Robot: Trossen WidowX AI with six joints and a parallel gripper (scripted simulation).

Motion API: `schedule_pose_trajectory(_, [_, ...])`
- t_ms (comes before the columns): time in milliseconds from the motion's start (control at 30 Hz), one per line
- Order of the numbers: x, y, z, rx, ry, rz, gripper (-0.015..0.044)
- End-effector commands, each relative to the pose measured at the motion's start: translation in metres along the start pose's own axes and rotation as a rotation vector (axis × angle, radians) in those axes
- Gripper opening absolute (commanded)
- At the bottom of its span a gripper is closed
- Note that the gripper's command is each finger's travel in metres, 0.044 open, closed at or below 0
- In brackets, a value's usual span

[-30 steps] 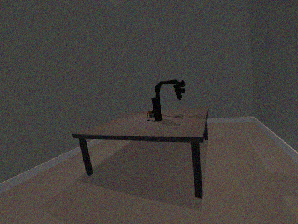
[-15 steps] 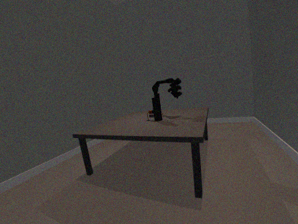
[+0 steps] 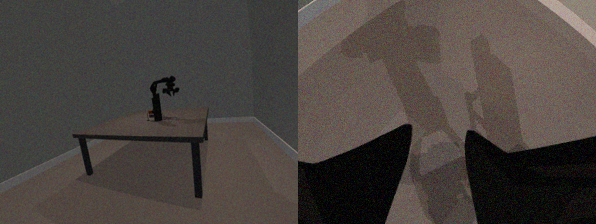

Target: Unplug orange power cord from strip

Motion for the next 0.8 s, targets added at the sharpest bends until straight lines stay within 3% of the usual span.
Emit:
schedule_pose_trajectory(0, [-0.004,-0.012,0.01,0.148,-0.021,0.017,0.016])
schedule_pose_trajectory(767, [-0.032,-0.085,0.058,0.964,-0.158,0.125,0.016])
Point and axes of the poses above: the point midway between the two fingers, 35 mm back from their tips, its own x axis out along the fingers, its own y axis across the jaws, z = x × y, the point moved 1 cm from there along -x, back along the fingers, and after that the axes turned 15 degrees about x, right-handed, at the moved point
